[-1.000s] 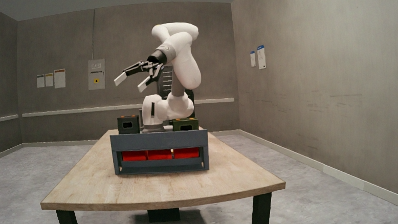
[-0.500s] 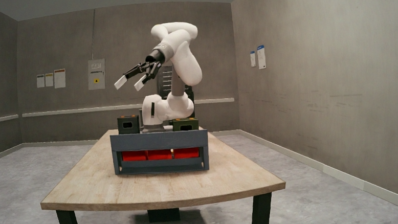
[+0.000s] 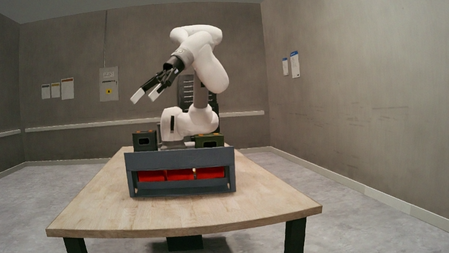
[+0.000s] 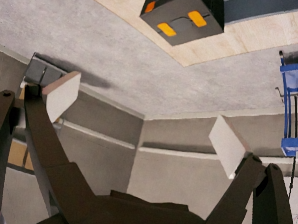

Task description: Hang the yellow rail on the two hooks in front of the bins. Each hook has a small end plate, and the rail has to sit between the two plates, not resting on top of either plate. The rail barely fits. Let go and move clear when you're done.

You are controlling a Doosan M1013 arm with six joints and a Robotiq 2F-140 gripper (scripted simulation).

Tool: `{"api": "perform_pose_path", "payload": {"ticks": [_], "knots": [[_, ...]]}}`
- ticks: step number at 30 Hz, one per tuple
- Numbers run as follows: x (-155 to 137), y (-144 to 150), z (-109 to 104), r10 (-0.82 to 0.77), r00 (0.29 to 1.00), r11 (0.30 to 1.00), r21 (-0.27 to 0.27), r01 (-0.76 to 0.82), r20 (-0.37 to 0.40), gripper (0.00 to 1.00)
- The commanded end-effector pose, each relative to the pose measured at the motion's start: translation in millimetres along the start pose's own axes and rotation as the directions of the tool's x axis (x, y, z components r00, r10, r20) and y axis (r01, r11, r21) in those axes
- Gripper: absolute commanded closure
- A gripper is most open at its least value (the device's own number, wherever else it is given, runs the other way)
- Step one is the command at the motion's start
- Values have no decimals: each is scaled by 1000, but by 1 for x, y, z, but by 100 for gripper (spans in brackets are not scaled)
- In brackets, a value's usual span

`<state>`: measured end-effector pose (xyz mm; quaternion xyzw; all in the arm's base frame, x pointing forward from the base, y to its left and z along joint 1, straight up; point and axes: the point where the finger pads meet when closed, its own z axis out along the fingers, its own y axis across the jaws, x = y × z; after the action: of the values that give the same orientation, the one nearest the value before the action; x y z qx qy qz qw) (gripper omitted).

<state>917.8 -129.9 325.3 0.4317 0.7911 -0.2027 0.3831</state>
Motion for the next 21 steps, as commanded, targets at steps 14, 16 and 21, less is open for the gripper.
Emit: {"api": "perform_pose_path", "payload": {"ticks": [14,16,21], "knots": [[10,-22,-6,183,982,983,40,-181,-54,0],[12,-26,-8,220,973,975,51,-217,-64,0],[12,-26,-8,220,973,975,51,-217,-64,0]]}}
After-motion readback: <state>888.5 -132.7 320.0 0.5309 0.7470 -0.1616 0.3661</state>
